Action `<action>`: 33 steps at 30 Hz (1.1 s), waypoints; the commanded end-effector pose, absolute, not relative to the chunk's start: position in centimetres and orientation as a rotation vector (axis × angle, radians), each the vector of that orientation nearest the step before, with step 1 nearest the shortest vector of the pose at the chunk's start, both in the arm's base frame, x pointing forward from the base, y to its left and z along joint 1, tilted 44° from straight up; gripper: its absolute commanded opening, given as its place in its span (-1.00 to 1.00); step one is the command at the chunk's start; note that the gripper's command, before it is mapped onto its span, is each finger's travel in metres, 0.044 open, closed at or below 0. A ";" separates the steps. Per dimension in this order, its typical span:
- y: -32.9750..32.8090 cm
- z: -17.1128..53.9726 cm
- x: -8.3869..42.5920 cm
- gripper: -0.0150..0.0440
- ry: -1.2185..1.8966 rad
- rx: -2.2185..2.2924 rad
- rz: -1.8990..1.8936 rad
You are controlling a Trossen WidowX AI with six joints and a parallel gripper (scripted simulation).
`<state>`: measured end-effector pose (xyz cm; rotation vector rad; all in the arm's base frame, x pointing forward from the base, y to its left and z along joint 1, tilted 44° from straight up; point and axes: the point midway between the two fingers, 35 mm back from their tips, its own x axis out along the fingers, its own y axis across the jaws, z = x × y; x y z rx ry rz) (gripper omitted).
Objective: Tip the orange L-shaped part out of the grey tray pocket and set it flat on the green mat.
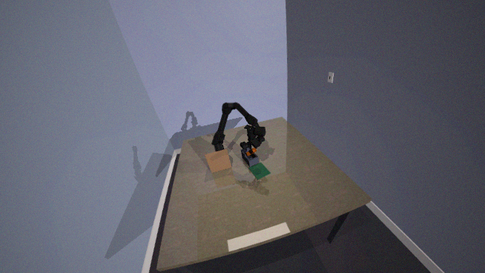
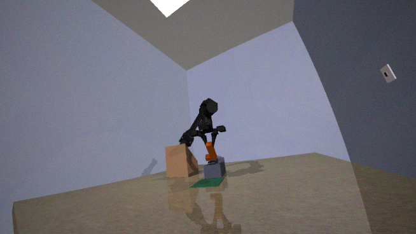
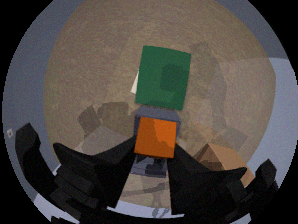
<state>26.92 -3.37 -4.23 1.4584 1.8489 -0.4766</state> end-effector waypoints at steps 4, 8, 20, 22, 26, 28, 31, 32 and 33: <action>-5.4 -6.0 27.7 -0.49 1.840 1.451 -0.475; -6.6 -7.1 28.1 -0.49 1.839 1.450 -0.475; -10.1 -10.3 29.3 -0.49 1.836 1.448 -0.476; -10.3 -10.5 29.3 -0.49 1.836 1.448 -0.476; -10.2 -10.6 29.3 -0.49 1.836 1.448 -0.476; -10.0 -10.8 29.3 -0.49 1.836 1.448 -0.476; -9.7 -11.1 29.3 -0.49 1.836 1.448 -0.476; -9.6 -11.3 29.3 -0.49 1.836 1.448 -0.476; -9.5 -11.4 29.3 -0.49 1.836 1.448 -0.476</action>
